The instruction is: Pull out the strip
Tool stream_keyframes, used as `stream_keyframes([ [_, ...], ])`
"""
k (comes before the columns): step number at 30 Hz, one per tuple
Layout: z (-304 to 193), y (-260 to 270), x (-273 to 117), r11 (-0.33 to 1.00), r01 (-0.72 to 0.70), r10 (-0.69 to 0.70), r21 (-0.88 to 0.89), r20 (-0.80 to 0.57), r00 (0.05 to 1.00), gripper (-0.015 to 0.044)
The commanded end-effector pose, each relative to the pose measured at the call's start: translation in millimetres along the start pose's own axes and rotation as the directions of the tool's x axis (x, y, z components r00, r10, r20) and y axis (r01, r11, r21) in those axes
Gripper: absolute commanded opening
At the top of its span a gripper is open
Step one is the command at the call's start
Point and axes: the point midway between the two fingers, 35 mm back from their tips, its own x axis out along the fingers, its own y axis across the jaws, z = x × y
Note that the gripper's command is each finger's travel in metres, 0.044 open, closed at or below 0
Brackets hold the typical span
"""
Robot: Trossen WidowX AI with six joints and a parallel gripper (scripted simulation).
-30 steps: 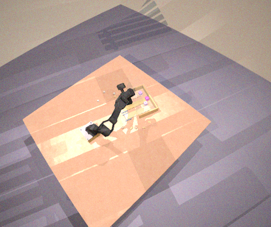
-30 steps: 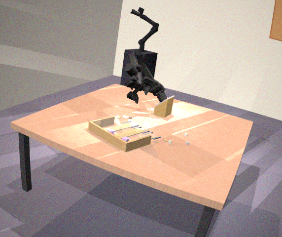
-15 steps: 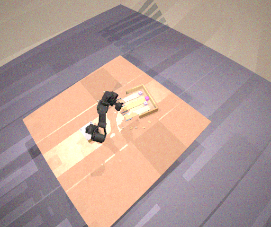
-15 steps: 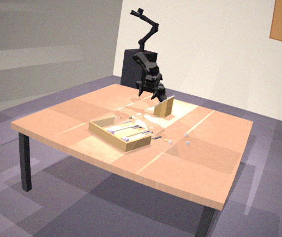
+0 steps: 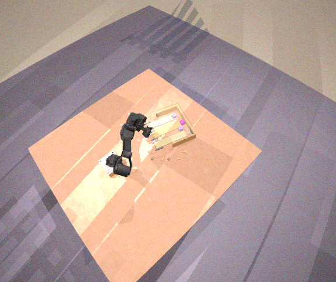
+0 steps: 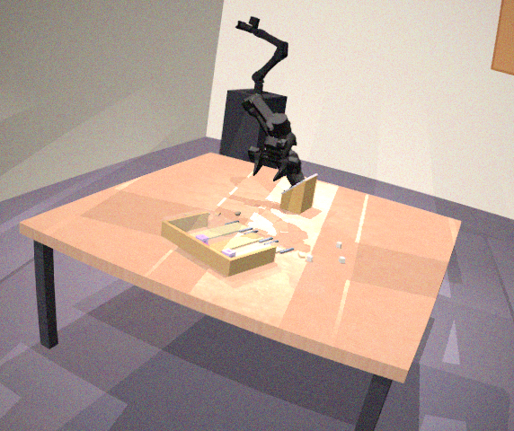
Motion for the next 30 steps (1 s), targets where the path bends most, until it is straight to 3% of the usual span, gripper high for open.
stream_keyframes([
  [1, 12, 13, 15, 0.999, -0.023, 0.025, 0.03, -0.07, 0.997, 0.0269],
  [11, 22, 58, 73, 0.991, -0.015, 0.066, 0.134, -0.381, 0.922, 0.0006],
  [24, -20, 104, 133, 0.96, 0.203, 0.015, 0.193, -0.759, 0.651, 0.0],
  [30, -26, 106, 139, 0.953, 0.239, 0.002, 0.186, -0.794, 0.608, 0.0],
])
